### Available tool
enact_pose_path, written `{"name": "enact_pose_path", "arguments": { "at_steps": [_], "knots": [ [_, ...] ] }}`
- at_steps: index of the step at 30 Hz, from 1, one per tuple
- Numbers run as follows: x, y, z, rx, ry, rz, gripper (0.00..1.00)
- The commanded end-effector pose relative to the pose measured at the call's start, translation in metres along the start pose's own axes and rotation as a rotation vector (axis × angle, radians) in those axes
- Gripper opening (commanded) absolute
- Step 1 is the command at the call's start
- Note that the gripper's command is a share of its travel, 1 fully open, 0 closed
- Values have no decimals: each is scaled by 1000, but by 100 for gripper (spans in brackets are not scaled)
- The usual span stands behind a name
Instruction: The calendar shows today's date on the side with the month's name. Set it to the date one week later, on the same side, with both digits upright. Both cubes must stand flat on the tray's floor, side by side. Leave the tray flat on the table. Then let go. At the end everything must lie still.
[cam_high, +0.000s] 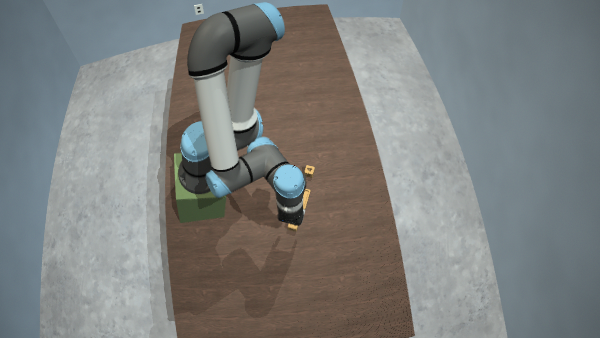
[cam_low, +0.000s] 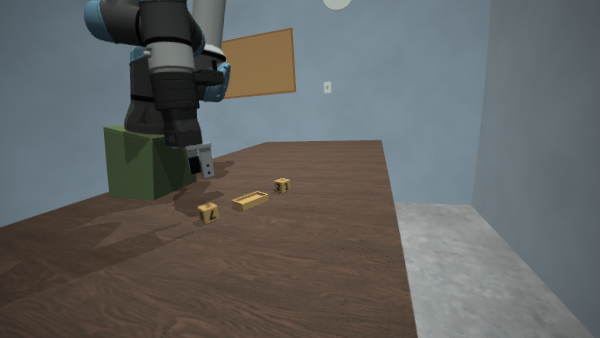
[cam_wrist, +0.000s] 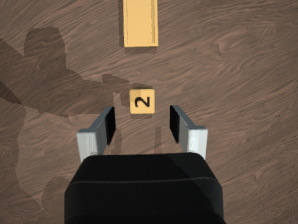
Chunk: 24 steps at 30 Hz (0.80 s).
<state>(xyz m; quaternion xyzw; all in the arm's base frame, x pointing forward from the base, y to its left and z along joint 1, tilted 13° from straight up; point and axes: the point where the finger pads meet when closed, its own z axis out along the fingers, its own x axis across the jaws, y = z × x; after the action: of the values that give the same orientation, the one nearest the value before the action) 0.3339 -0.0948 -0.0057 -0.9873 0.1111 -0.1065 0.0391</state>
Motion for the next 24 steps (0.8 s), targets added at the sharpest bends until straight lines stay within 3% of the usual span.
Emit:
{"name": "enact_pose_path", "arguments": {
  "at_steps": [1, 24],
  "knots": [
    [0, 0, 0, -1, 1, 2, 100],
    [6, -8, 1, -1, -2, 119, 100]
  ]
}}
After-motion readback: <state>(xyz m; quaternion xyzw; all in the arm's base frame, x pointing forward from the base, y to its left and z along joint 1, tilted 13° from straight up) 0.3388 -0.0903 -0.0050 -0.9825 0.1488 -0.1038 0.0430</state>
